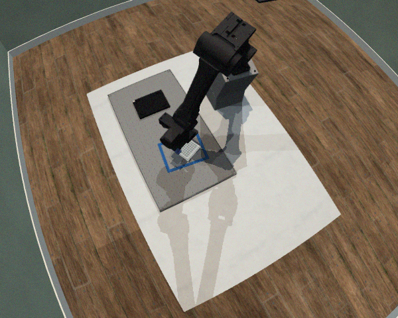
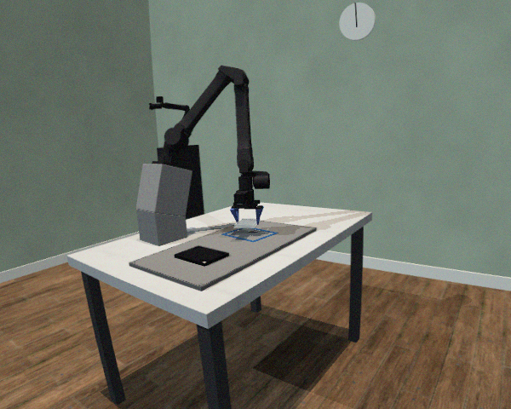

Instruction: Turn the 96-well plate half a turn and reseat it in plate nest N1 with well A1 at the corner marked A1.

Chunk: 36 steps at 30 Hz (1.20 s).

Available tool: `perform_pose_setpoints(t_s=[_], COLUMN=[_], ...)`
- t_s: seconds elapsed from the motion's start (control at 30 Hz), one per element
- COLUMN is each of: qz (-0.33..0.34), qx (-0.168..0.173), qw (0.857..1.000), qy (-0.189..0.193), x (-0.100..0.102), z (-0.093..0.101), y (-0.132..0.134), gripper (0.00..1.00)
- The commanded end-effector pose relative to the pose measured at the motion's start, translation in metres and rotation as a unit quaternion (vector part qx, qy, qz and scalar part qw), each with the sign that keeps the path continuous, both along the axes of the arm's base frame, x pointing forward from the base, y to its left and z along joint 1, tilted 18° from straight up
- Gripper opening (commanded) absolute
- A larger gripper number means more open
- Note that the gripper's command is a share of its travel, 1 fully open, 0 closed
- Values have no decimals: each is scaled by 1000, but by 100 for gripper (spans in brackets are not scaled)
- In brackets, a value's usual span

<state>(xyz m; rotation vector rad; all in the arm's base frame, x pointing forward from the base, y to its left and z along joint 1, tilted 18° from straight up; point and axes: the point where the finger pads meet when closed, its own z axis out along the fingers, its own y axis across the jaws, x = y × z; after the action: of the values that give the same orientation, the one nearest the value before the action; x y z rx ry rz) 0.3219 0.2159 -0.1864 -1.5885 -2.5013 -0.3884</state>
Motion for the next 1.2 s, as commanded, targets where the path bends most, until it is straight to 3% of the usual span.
perform_pose_setpoints(t_s=[0.0,0.17,0.2,0.3,0.5,0.67,0.73,0.77,0.9,1.17], qz=[-3,-1,-5,-4,-3,-1,-1,-4,-2,-2], qx=[7,3,8,3,7,3,3,10,3,5], qw=[1000,1000,1000,1000,1000,1000,1000,1000,1000,1000], qy=[-18,-11,-21,-10,-18,-10,-10,-23,-9,-13], x=[14,8,16,9,14,8,8,17,7,10], z=[5,-3,6,-6,-3,-13,-13,0,-16,-18], y=[8,7,6,6,11,10,10,11,9,13], gripper=[0,0,0,0,0,0,0,0,0,0])
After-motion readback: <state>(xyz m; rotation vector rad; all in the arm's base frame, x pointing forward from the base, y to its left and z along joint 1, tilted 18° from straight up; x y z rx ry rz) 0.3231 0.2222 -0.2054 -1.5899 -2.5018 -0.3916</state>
